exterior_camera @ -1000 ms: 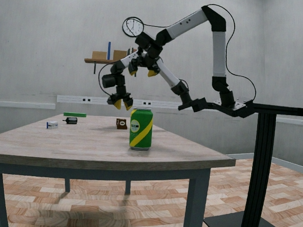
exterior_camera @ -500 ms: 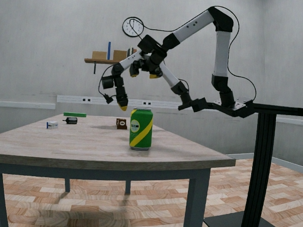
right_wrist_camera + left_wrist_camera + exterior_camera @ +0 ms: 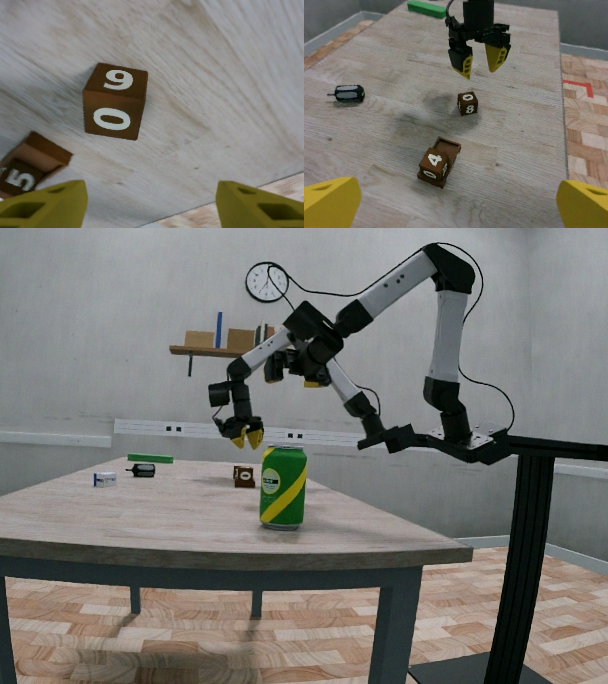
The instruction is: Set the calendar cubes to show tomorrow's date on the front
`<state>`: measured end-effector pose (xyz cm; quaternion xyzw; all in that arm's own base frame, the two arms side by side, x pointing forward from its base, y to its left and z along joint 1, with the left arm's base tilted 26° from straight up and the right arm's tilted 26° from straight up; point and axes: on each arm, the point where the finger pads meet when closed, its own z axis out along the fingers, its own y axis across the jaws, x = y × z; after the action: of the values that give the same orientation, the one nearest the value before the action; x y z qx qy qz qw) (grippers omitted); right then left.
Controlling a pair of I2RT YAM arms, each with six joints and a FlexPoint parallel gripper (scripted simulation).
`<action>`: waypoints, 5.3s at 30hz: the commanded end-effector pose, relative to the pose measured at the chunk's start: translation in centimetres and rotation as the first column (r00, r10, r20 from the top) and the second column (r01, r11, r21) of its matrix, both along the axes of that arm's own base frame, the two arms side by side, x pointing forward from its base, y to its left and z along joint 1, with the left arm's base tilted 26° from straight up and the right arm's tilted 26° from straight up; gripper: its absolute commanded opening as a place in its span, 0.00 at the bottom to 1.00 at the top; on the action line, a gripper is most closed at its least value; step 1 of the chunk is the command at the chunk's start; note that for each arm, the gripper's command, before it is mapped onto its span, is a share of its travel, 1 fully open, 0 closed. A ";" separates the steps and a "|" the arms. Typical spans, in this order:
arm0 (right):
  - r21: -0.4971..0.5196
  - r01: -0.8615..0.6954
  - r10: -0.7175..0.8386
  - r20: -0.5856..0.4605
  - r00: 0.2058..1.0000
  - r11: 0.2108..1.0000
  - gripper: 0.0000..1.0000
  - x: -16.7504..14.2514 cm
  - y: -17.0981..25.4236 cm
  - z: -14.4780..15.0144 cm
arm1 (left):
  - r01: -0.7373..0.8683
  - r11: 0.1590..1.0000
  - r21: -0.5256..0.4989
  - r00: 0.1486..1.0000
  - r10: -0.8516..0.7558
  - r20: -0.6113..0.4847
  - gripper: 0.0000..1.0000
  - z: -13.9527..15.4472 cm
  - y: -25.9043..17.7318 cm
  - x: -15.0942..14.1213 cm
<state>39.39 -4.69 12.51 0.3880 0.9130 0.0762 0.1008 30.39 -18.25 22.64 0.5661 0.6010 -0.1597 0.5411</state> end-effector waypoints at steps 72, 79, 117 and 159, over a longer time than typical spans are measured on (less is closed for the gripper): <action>-0.182 -0.964 0.760 -0.593 0.266 0.195 0.60 5.4 0.9 -7.2 | 0.011 1.000 -0.025 0.998 -0.009 0.058 1.00 1.3 0.5 -0.4; -0.223 -0.955 0.762 -0.578 0.291 0.195 0.44 5.1 0.8 -5.8 | 0.011 1.000 -0.025 0.998 -0.009 0.058 1.00 1.3 0.5 -0.4; -0.164 -0.967 0.766 -0.591 0.253 0.193 0.31 3.8 1.8 -4.2 | 0.011 1.000 -0.025 0.998 -0.009 0.058 1.00 1.3 0.5 -0.4; -0.865 -0.494 0.940 0.095 -0.327 -0.084 0.31 4.0 3.1 -2.9 | 0.007 0.999 -0.044 0.991 -0.013 -0.136 1.00 -4.1 -1.6 1.7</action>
<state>42.32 -2.55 8.65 -0.4559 0.7909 0.0126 0.4080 31.77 -19.40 18.53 0.5517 0.6293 -0.2113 0.5049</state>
